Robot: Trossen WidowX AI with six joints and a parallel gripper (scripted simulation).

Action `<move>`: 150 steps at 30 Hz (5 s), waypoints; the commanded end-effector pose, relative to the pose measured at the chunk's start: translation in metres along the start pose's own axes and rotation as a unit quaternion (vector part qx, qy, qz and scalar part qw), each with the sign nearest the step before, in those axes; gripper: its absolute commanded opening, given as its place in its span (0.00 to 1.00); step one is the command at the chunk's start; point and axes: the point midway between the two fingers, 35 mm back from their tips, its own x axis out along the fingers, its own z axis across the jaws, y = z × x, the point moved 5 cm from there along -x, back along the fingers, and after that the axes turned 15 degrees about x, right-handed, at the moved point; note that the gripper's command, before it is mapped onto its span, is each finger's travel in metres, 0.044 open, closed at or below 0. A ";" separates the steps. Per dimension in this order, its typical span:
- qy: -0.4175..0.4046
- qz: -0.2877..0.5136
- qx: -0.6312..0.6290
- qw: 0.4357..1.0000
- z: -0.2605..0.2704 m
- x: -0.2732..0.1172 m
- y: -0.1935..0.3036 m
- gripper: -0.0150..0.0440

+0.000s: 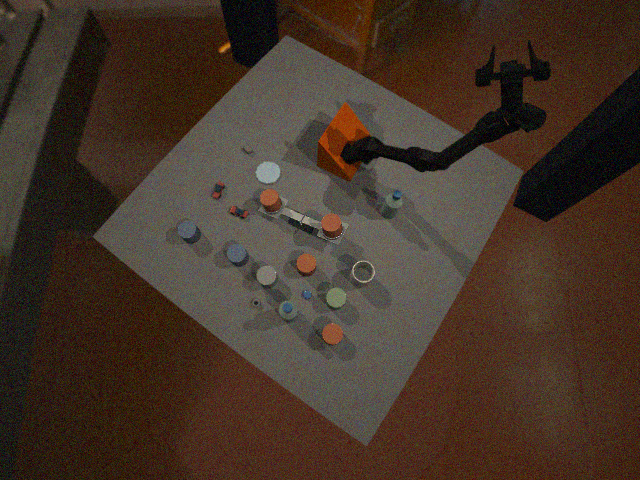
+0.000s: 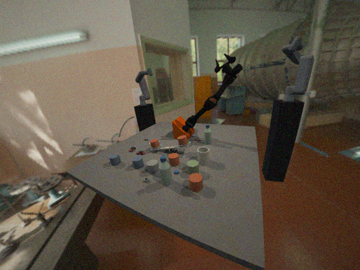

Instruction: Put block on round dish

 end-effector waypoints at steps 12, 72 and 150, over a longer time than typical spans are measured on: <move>0.043 0.022 -0.042 0.998 -0.019 0.027 -0.033 1.00; 0.404 0.500 -0.351 0.681 -0.431 0.084 -0.089 1.00; 0.713 0.655 -0.211 0.132 -0.707 -0.130 -0.002 1.00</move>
